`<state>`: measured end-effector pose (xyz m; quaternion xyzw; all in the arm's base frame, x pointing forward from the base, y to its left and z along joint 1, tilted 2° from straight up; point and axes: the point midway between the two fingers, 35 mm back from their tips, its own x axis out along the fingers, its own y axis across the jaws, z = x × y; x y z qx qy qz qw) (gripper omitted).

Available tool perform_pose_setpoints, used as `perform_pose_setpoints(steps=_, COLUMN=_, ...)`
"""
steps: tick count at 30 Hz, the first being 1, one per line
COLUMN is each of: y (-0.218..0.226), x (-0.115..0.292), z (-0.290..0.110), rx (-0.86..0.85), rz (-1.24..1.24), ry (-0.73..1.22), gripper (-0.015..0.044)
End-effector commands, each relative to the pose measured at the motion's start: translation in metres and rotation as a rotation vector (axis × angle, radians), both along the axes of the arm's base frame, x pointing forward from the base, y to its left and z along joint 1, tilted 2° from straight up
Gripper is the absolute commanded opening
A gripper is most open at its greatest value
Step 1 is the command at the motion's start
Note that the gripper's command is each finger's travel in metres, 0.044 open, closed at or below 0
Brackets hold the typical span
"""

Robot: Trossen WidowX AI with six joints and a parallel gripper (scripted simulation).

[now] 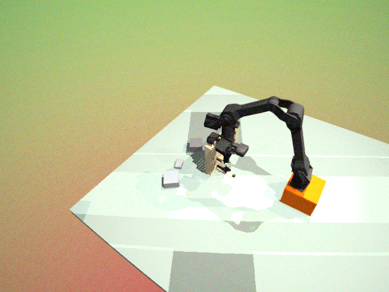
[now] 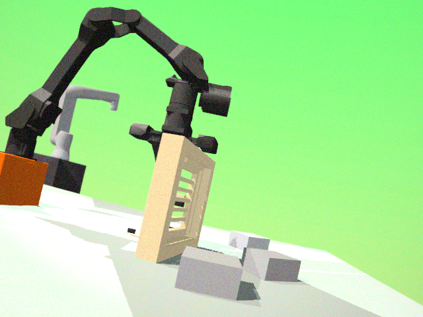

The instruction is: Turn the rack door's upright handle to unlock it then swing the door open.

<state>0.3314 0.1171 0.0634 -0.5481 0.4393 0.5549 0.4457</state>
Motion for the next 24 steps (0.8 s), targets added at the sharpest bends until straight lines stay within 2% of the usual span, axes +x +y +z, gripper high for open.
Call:
perform_pose_setpoints(steps=1, y=-0.0005, x=0.0003, z=-0.0008, rx=-0.004, rz=0.213, ry=-0.004, gripper=0.0016)
perform_pose_setpoints(steps=15, y=-0.0005, x=0.0003, z=-0.0008, rx=-0.004, rz=0.221, ry=-0.004, gripper=0.0016)
perform_pose_setpoints(steps=24, y=-0.0005, x=0.0003, z=-0.0008, rx=-0.004, rz=0.221, ry=-0.004, gripper=0.0252)
